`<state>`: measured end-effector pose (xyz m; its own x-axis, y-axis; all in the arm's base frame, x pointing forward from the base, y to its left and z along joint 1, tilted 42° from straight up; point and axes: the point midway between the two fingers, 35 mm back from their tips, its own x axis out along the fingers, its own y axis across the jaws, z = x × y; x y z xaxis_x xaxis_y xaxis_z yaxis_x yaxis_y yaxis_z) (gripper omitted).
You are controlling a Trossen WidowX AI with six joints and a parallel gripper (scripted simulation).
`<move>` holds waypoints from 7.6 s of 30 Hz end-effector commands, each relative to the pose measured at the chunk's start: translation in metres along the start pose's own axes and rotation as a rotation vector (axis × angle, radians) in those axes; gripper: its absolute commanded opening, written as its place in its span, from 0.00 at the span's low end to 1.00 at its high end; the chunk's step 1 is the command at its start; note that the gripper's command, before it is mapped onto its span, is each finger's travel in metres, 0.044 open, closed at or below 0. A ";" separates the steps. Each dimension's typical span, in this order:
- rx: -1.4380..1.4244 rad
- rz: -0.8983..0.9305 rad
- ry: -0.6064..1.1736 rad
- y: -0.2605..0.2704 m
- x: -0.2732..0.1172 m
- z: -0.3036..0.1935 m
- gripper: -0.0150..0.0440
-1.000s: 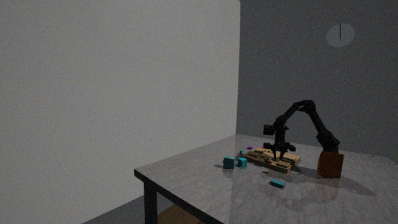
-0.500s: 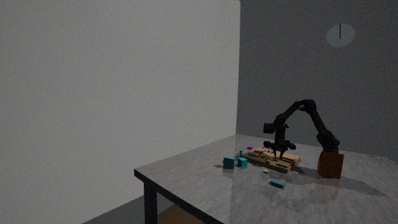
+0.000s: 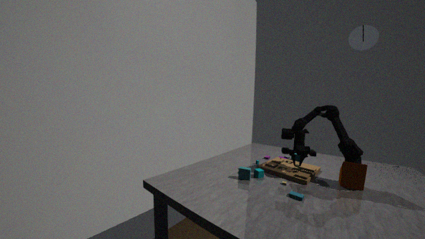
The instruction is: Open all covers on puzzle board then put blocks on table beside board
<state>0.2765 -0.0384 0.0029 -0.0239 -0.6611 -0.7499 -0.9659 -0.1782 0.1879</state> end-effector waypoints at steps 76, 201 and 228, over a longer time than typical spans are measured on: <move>0.000 -0.010 -0.022 -0.045 -0.072 0.173 0.39; 0.001 -0.008 -0.016 -0.043 -0.040 0.208 0.91; -0.077 -0.034 -0.064 -0.079 -0.050 0.069 0.25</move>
<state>0.3309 0.0711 -0.0289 -0.0136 -0.6046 -0.7964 -0.9471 -0.2476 0.2041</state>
